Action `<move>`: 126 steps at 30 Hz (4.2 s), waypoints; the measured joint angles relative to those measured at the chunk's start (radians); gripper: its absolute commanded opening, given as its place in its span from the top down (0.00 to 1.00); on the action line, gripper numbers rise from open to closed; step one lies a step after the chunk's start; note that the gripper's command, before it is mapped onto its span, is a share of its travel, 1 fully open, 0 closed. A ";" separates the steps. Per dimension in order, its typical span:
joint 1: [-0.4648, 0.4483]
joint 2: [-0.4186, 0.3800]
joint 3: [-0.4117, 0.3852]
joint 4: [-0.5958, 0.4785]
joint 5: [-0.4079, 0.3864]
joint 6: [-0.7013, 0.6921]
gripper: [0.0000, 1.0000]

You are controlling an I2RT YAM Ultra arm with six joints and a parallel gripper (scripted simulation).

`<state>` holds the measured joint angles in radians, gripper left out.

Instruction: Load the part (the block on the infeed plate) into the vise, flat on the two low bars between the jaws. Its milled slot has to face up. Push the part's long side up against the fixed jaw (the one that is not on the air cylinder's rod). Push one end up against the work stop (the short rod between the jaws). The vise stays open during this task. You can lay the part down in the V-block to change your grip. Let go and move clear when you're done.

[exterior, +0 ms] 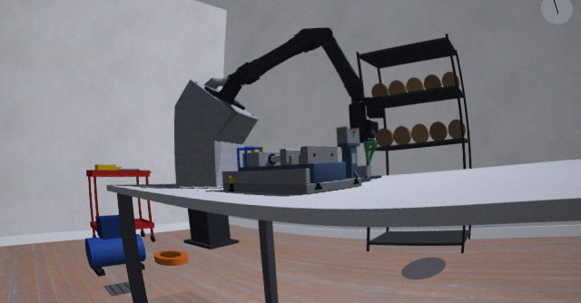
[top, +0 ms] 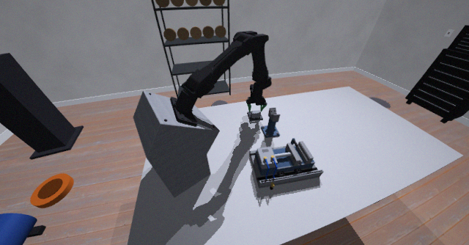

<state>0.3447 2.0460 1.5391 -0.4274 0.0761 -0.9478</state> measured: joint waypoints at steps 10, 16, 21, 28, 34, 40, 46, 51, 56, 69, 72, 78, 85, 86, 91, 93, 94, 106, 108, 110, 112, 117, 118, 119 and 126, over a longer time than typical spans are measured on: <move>-0.002 0.038 0.023 0.025 -0.001 -0.002 0.19; -0.005 0.064 0.034 0.036 -0.002 -0.003 0.19; -0.005 0.068 0.036 0.040 -0.002 -0.003 0.19; -0.005 0.092 0.052 0.048 -0.003 -0.004 0.19; -0.005 0.098 0.053 0.053 -0.003 -0.004 0.19; -0.005 0.105 0.059 0.055 -0.003 -0.004 0.19; -0.005 0.107 0.061 0.056 -0.003 -0.005 0.19; -0.005 0.107 0.061 0.056 -0.003 -0.005 0.19; -0.005 0.107 0.061 0.056 -0.003 -0.005 0.19; -0.005 0.107 0.061 0.056 -0.003 -0.005 0.19; -0.005 0.107 0.061 0.056 -0.003 -0.005 0.19; -0.005 0.107 0.061 0.056 -0.003 -0.005 0.19; -0.005 0.107 0.061 0.056 -0.003 -0.005 0.19; -0.005 0.107 0.061 0.056 -0.003 -0.005 0.19; -0.005 0.107 0.061 0.056 -0.003 -0.005 1.00; -0.006 0.108 0.061 0.058 -0.004 -0.005 1.00; -0.006 0.108 0.061 0.058 -0.005 -0.005 1.00; -0.006 0.108 0.061 0.058 -0.005 -0.005 1.00; -0.006 0.108 0.061 0.058 -0.005 -0.005 1.00; -0.006 0.108 0.061 0.058 -0.005 -0.005 1.00; -0.006 0.108 0.061 0.058 -0.005 -0.005 1.00; -0.006 0.108 0.061 0.058 -0.005 -0.005 1.00; -0.006 0.108 0.061 0.058 -0.005 -0.005 1.00; -0.006 0.108 0.061 0.058 -0.005 -0.005 1.00; -0.006 0.108 0.061 0.058 -0.005 -0.005 1.00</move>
<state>0.3386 2.1536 1.6001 -0.3695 0.0715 -0.9527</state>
